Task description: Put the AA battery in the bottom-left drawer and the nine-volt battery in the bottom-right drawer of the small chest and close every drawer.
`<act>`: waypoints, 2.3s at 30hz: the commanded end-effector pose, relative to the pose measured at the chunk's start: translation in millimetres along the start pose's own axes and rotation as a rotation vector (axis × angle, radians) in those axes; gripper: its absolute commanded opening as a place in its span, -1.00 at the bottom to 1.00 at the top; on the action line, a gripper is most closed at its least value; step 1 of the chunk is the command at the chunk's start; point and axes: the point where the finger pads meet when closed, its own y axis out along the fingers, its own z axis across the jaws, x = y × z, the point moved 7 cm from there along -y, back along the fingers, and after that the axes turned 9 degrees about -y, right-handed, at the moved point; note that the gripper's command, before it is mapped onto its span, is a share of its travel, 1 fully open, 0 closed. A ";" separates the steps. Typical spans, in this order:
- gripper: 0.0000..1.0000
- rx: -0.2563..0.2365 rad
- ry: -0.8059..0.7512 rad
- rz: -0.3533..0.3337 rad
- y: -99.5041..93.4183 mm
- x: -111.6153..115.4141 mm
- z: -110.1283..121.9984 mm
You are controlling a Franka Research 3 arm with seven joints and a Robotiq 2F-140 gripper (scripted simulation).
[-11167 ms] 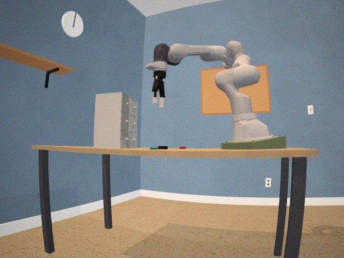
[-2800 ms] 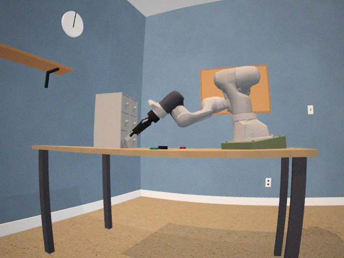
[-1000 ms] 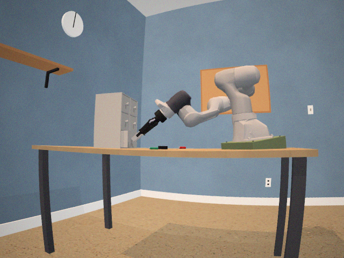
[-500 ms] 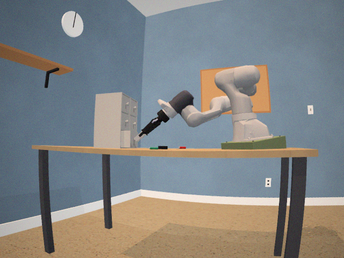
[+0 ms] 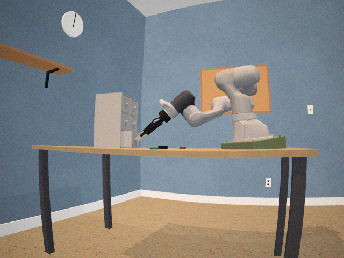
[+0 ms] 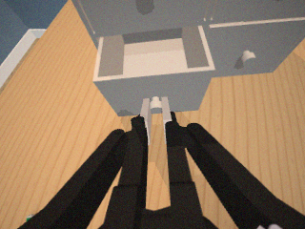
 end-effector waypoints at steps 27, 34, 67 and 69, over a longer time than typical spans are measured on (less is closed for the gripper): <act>-0.70 -0.001 -0.002 0.001 -1.9 1.5 -0.6; -0.60 -0.001 -0.002 0.001 -1.9 1.5 -0.6; -0.60 -0.001 -0.002 0.001 -72.4 9.0 -1.6; -0.60 -0.001 -0.002 0.001 -87.3 -2.2 0.1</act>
